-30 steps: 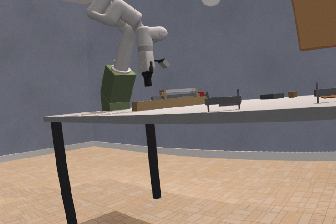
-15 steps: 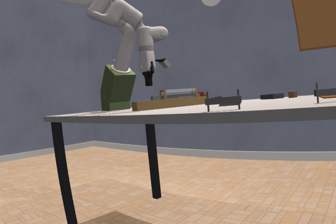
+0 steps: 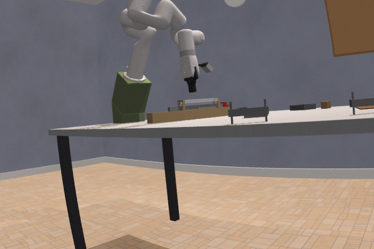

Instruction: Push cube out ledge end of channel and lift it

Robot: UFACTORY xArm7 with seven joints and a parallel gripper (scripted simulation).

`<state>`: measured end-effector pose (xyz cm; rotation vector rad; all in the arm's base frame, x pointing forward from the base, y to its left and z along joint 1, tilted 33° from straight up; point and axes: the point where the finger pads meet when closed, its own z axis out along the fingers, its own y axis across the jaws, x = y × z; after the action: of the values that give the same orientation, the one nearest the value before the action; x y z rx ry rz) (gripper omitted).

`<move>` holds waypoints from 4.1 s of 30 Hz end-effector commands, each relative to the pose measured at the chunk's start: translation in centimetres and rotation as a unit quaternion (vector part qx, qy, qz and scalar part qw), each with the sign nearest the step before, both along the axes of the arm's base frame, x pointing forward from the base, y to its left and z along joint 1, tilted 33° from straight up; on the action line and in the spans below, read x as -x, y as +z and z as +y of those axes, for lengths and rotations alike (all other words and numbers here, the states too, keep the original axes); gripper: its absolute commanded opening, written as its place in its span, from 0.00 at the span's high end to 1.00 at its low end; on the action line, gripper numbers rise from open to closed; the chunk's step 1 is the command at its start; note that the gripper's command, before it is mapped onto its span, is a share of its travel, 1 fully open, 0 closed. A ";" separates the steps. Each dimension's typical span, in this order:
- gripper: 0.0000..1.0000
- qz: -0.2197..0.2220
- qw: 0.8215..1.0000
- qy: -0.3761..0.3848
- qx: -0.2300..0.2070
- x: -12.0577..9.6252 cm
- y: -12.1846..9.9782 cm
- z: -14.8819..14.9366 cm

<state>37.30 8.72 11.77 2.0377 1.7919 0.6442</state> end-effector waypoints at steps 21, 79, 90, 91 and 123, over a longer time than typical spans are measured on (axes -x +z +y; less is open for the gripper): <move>0.57 0.001 1.000 -0.021 0.021 -3.1 0.7 17.4; 0.57 0.001 1.000 -0.021 0.021 -6.5 -4.4 17.3; 0.57 0.001 1.000 -0.021 0.021 -7.0 -5.2 17.3; 0.57 0.001 1.000 -0.021 0.021 -7.0 -5.2 17.3; 1.00 0.001 1.000 -0.021 0.021 -7.0 -5.2 17.3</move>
<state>44.33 25.92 6.40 2.0460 1.7431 0.5838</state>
